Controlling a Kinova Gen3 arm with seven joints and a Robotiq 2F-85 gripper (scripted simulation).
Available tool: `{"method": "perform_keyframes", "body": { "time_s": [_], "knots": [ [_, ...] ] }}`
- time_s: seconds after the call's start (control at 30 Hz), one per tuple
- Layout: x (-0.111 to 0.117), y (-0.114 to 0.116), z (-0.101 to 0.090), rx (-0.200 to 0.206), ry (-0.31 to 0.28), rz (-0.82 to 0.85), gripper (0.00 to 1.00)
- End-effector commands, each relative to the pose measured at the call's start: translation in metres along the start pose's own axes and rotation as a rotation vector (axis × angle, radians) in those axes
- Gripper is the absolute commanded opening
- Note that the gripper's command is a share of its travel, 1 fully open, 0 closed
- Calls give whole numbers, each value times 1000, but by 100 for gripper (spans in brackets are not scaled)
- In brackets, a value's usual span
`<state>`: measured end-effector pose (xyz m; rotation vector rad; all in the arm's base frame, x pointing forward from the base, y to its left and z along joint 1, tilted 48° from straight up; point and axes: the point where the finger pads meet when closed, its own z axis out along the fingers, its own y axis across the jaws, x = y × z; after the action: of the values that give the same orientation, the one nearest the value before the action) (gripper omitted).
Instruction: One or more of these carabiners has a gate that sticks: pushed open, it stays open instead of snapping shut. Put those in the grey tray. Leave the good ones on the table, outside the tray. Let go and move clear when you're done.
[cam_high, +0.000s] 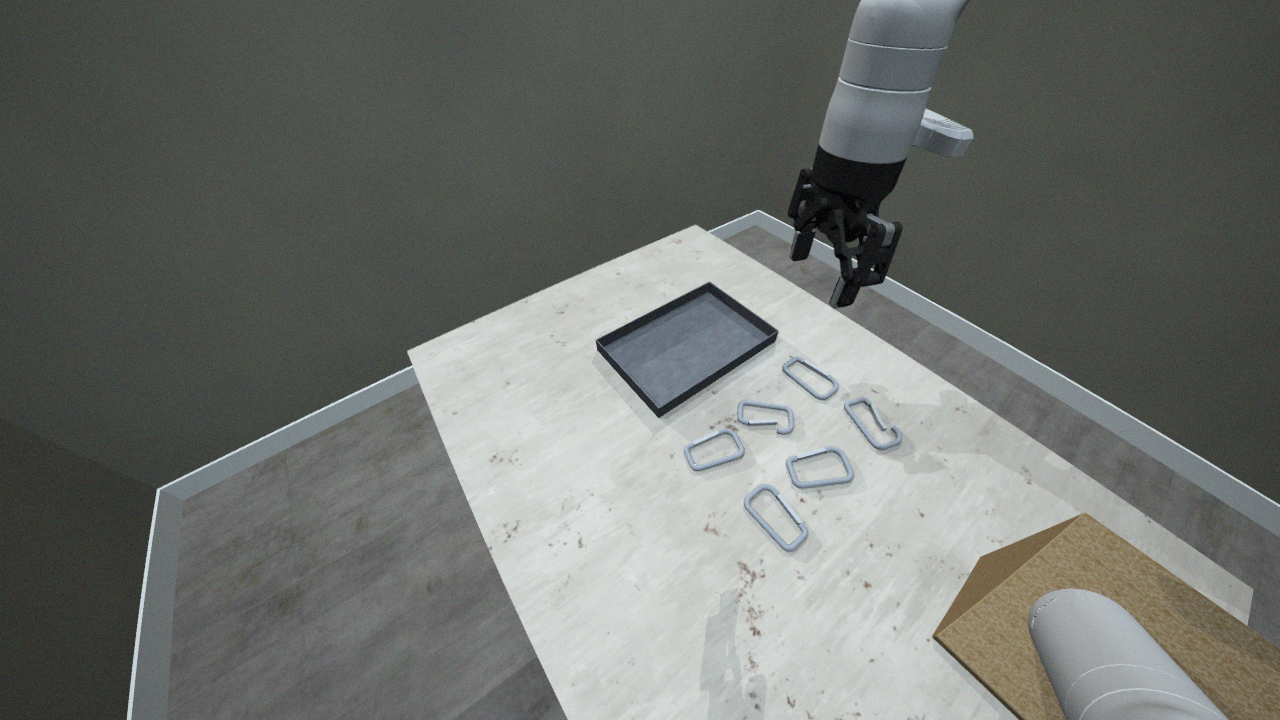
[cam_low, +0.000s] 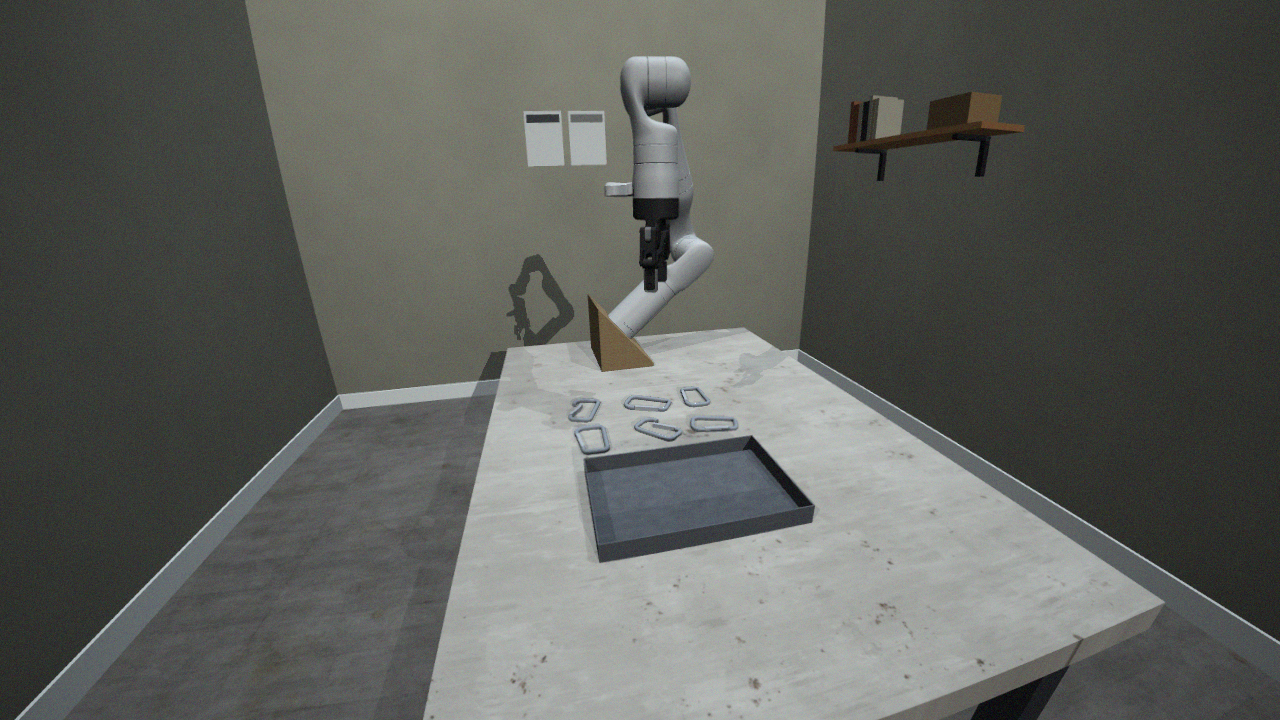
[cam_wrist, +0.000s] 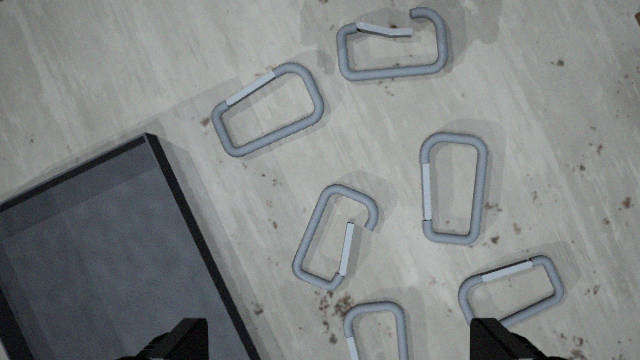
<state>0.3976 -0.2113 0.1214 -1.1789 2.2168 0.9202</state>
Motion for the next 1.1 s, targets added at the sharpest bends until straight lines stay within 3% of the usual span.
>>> {"method": "perform_keyframes", "body": {
  "time_s": [0.0,0.33,0.37,0.53,0.9,0.93,1.07],
  "knots": [
    [0,0,0,1,-12,-206,100],
    [0,0,0,1,-12,-206,100],
    [-1,0,0,5,-8,-486,100],
    [-1,0,0,7,-8,-557,100],
    [-1,0,0,7,-8,-557,100],
    [-2,1,-1,11,-4,-837,100],
    [-2,1,-1,12,-3,-888,100]
  ]
}}
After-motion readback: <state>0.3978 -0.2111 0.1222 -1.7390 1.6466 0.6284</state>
